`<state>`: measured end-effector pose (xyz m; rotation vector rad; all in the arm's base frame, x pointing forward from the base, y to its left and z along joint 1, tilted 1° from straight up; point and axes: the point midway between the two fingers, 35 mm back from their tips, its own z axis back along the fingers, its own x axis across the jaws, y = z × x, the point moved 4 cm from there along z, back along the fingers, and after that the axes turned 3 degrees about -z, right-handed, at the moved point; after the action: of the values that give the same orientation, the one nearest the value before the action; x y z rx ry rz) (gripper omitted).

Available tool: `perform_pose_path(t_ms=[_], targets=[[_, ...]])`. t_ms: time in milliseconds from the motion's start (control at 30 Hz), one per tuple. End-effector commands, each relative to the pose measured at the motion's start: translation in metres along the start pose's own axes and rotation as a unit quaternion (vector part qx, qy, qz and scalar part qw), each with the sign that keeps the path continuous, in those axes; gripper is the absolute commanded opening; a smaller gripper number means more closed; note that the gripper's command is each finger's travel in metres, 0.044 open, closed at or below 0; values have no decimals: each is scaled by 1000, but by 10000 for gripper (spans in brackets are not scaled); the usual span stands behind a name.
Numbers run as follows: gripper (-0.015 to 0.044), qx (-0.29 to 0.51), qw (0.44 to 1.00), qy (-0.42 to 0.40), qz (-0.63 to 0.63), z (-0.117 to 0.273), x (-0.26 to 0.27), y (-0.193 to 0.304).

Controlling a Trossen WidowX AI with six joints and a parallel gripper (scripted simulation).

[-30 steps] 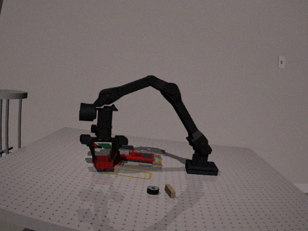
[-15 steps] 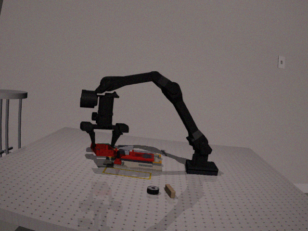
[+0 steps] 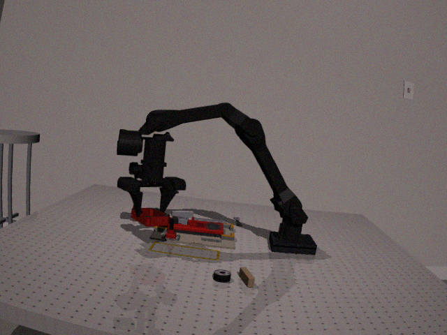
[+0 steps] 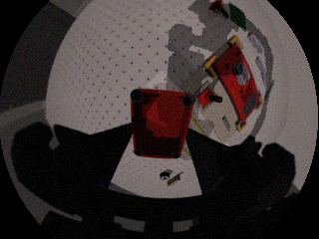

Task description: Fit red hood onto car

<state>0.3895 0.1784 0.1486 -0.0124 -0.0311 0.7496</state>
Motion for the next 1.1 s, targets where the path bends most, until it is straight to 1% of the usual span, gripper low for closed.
perform_pose_path(t_ms=[0, 267, 533, 800, 1067], targets=[[0, 0, 998, 0, 55, 0, -2, 1], [0, -1, 986, 0, 167, 1, -3, 3], [0, -1, 961, 0, 276, 1, -5, 5], [0, -1, 924, 0, 382, 1, -7, 7], [0, -1, 875, 0, 483, 1, -9, 10]])
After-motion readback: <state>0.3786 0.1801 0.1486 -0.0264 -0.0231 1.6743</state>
